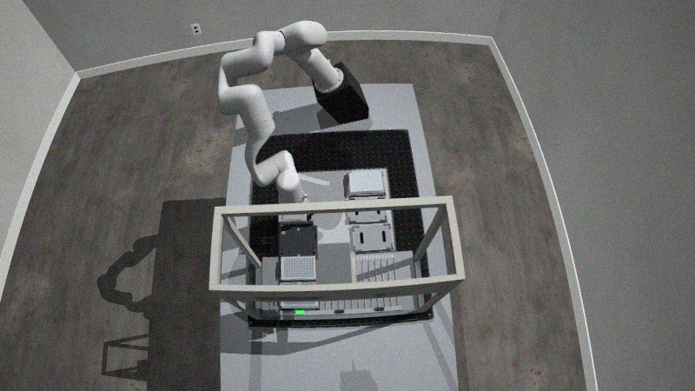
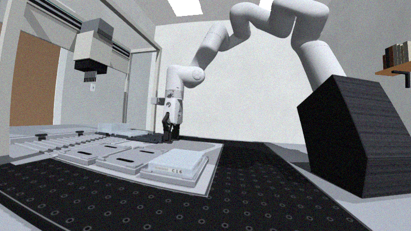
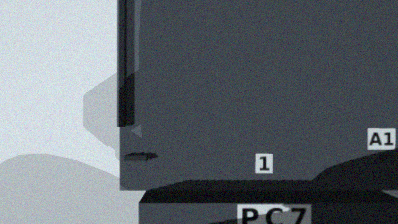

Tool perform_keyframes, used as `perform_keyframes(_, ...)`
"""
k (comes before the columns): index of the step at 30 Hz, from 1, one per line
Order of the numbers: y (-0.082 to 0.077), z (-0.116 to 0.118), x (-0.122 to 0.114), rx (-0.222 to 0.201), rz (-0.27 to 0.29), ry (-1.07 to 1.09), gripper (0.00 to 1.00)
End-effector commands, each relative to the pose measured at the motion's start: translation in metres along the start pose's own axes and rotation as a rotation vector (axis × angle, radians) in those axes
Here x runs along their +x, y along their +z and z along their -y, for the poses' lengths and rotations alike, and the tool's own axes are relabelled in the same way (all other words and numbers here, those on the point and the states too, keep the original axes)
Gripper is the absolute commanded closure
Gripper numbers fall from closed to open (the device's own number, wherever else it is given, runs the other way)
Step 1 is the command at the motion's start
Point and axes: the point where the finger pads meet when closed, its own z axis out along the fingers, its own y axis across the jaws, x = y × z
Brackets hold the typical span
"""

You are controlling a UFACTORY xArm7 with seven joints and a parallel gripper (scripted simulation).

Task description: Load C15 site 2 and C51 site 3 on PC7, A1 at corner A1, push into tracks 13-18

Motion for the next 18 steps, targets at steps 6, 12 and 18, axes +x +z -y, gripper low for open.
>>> perform_keyframes(6,-0.0018,0.0003,0.0021,0.001,-0.005,0.0,0.18)
perform_keyframes(12,-0.0018,0.0003,0.0022,0.001,-0.005,0.0,0.18)
perform_keyframes(18,-0.0017,0.0003,-0.0006,0.001,-0.005,0.0,0.18)
